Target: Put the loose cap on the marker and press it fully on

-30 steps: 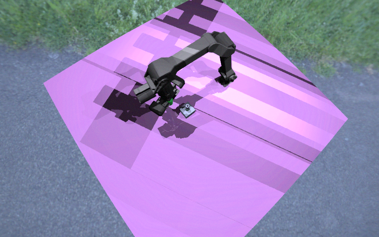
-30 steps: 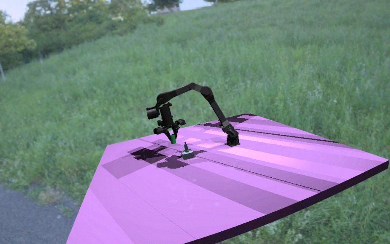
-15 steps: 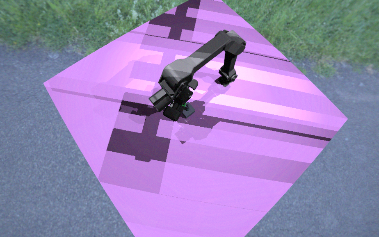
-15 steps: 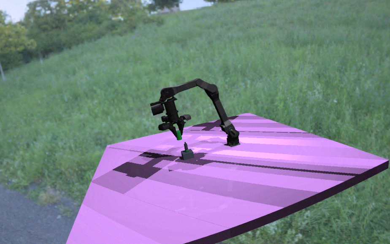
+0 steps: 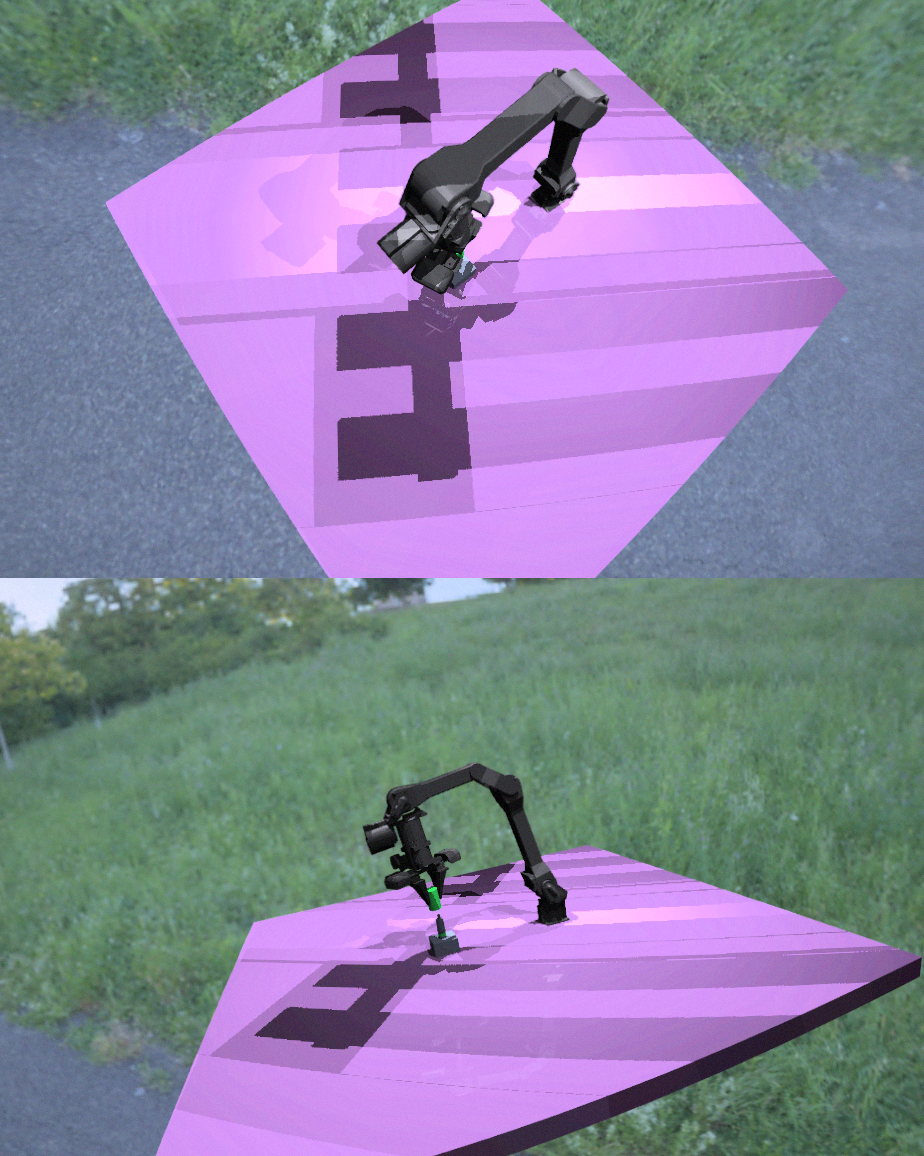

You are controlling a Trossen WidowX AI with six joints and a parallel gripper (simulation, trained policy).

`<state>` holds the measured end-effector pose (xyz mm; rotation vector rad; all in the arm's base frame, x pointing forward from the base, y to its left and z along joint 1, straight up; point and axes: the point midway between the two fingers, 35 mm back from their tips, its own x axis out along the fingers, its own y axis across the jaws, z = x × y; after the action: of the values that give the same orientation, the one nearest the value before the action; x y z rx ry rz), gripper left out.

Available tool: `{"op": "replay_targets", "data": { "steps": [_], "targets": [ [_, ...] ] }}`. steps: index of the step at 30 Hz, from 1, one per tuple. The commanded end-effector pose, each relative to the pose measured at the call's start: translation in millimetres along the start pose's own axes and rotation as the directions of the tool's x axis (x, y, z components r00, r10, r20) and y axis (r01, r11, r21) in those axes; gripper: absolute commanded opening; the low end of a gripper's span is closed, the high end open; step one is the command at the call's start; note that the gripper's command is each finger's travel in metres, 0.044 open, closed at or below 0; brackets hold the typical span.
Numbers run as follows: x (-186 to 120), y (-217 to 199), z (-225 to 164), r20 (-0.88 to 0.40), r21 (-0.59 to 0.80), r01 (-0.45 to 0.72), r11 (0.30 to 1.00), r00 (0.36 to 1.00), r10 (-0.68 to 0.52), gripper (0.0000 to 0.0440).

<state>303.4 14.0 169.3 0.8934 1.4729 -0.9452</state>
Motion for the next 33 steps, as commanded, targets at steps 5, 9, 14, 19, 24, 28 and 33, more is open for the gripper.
{"op": "replay_targets", "data": {
  "steps": [5,9,14,19,24,28,33],
  "targets": [
    [14.1,-2.3,-1.2,-0.011,0.003,0.016,1.000,1.000,-0.016,0.0003],
    [21.2,-3.1,-1.2,-0.013,0.002,0.021,1.000,1.000,-0.021,0.0000],
    [33.2,-4.1,-1.0,-0.024,-0.010,0.033,0.999,0.999,-0.033,0.0000],
    [46.2,-5.3,-0.2,-0.034,-0.022,0.045,0.999,0.998,-0.045,0.0000],
    [60.2,-5.5,0.5,-0.041,-0.040,0.051,0.998,0.998,-0.053,0.0000],
    [68.2,-5.7,1.2,-0.037,-0.058,0.053,0.997,0.998,-0.055,0.0001],
    [76.8,-6.2,2.1,-0.030,-0.082,0.055,0.995,0.998,-0.057,0.0003]
  ]
}}
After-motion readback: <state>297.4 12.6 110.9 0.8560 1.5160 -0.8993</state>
